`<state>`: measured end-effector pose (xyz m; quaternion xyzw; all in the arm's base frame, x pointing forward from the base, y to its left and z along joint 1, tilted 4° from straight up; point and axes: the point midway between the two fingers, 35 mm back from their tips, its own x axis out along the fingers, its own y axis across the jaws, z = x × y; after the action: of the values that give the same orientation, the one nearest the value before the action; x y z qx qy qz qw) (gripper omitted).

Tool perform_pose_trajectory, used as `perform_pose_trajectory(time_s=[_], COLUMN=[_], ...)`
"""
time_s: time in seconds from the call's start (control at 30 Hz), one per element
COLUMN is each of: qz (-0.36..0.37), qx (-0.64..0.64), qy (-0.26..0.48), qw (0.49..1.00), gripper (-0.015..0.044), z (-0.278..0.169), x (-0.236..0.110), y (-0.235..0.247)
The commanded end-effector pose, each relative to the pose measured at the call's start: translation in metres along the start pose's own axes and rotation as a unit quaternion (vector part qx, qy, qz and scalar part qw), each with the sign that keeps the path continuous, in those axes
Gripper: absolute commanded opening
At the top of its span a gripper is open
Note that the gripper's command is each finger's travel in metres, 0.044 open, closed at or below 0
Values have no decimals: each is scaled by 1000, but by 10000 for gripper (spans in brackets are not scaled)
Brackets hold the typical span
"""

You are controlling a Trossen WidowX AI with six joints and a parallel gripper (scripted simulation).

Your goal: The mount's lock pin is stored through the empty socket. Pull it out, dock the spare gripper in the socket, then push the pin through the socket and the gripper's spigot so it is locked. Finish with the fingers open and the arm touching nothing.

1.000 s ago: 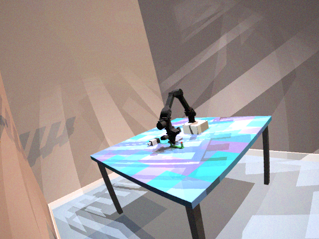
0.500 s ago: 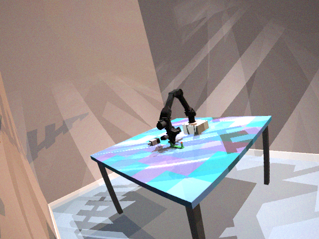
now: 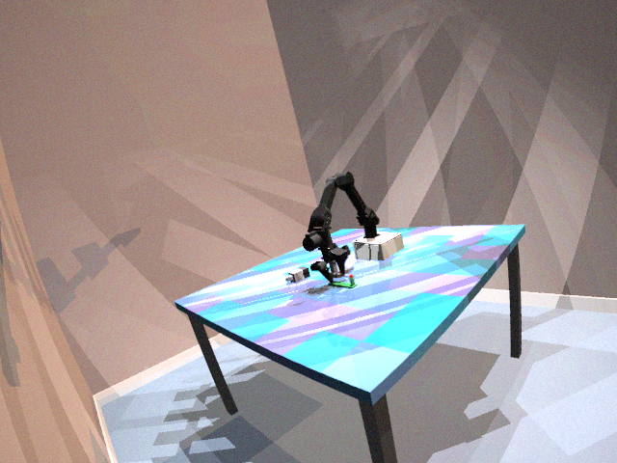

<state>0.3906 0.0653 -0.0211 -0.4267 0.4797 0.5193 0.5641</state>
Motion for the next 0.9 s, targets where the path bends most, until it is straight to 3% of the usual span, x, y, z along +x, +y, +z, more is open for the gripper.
perform_pose_trajectory(time_s=[0.0,0.87], qz=[-1,17], qx=[0,8], qy=[0,4], qw=[1000,1000], gripper=[440,440], z=[1,4], x=[-11,-53], y=[0,5])
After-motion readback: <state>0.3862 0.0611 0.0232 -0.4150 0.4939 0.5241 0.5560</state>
